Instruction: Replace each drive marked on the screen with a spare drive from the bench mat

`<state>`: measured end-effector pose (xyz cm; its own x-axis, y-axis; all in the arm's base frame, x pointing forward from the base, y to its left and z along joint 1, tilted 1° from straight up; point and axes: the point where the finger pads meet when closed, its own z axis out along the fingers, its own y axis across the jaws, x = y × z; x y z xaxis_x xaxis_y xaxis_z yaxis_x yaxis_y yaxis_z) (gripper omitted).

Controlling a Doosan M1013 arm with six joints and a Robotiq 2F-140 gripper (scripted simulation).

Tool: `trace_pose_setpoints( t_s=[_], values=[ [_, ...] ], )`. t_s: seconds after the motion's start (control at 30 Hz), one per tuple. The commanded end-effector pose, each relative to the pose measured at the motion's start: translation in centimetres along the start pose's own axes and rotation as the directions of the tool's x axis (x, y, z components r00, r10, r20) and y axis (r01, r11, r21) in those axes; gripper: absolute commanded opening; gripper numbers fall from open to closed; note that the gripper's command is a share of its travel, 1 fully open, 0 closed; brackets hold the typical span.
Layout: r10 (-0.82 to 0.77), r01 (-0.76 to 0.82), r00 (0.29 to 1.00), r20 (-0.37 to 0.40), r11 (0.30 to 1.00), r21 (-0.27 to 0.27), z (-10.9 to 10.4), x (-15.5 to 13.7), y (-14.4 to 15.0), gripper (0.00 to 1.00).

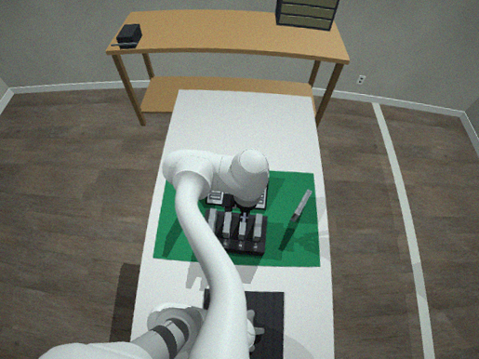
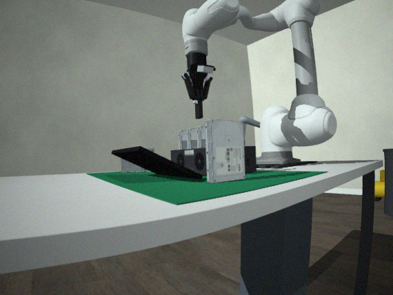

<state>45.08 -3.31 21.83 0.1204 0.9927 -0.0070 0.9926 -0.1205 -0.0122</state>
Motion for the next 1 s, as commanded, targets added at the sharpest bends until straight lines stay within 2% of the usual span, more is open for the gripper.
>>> trace_pose_setpoints(
  t_s=[0.0, 0.07, 0.13, 0.17, 0.23, 0.3, 0.4, 0.63, 0.7, 0.73, 0.8, 0.9, 0.93, 0.97],
  values=[
    [0.109, -0.109, 0.994, 0.000, 0.994, 0.000, -0.2, -1.1, 1.3, 0.10],
    [0.247, -0.247, 0.969, 0.000, 0.969, 0.000, -0.5, -2.5, 3.0, 0.10],
    [0.247, -0.247, 0.969, 0.000, 0.969, 0.000, -0.5, -2.5, 3.0, 0.10],
    [0.333, -0.333, 0.943, 0.000, 0.943, 0.000, -0.6, -3.5, 4.0, 0.10],
    [0.493, -0.493, 0.870, -0.001, 0.870, 0.000, -0.9, -6.0, 6.4, 0.10],
    [0.577, -0.577, 0.817, -0.004, 0.817, 0.000, -1.0, -8.9, 8.7, 0.10],
    [0.716, -0.717, 0.698, -0.009, 0.698, -0.001, -1.0, -12.6, 11.1, 0.10],
    [0.939, -0.939, 0.343, -0.018, 0.343, 0.002, -0.5, -22.2, 15.6, 0.10],
    [0.939, -0.939, 0.343, -0.018, 0.343, 0.002, -0.5, -22.2, 15.6, 0.10],
    [0.984, -0.985, 0.175, -0.019, 0.175, 0.004, -0.2, -26.1, 17.6, 0.10],
    [0.996, -0.996, 0.088, -0.020, 0.088, 0.005, 0.0, -27.9, 18.3, 0.10],
    [0.996, -0.996, -0.086, -0.019, -0.086, 0.007, 0.0, -28.3, 18.4, 0.10],
    [0.990, -0.990, -0.142, -0.017, -0.141, 0.008, 0.0, -28.3, 18.4, 0.40],
    [0.981, -0.981, -0.196, -0.015, -0.196, 0.008, 0.0, -28.3, 18.4, 0.40]
  ],
)
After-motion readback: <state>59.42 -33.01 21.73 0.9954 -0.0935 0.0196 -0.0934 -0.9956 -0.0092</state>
